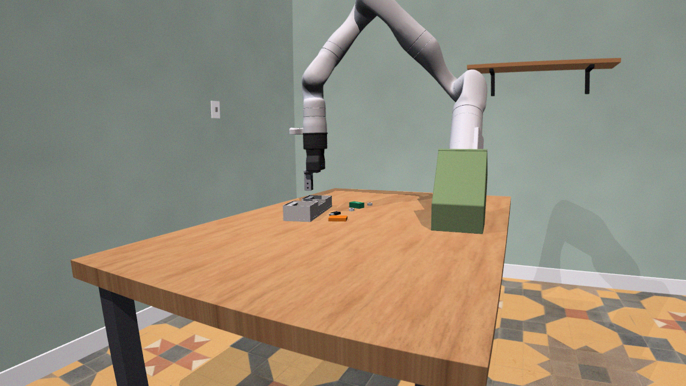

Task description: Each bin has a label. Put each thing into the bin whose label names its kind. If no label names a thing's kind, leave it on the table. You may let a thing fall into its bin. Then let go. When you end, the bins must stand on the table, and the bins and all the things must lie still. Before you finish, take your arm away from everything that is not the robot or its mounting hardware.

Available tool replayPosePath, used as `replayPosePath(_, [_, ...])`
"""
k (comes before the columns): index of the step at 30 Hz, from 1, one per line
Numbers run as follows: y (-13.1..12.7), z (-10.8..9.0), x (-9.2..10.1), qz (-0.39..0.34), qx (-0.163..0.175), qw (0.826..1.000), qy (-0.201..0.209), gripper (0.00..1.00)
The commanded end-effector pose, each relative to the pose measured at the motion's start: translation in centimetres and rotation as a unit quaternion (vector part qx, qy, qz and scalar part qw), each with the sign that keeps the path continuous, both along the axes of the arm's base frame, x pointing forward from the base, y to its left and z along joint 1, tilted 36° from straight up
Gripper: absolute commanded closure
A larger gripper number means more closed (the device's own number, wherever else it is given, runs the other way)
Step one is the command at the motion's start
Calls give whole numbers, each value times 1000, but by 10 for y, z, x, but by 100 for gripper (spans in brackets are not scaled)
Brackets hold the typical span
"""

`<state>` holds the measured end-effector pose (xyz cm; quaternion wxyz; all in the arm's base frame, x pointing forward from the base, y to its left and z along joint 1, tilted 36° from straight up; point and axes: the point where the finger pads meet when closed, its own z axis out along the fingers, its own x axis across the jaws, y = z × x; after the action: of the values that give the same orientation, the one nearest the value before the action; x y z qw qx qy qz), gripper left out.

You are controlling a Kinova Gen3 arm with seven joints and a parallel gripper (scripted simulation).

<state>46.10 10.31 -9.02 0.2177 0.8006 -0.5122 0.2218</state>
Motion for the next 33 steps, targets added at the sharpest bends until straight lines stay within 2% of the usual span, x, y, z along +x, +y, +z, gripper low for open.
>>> replayPosePath(1, [9, -4, -3, 2, 1, 1000, 0, 69])
replayPosePath(18, [63, -47, -29, 2, 1, 1000, 0, 69])
replayPosePath(24, [63, -47, -29, 2, 1, 1000, 0, 69])
replayPosePath(33, [49, -67, -26, 2, 1, 1000, 0, 69])
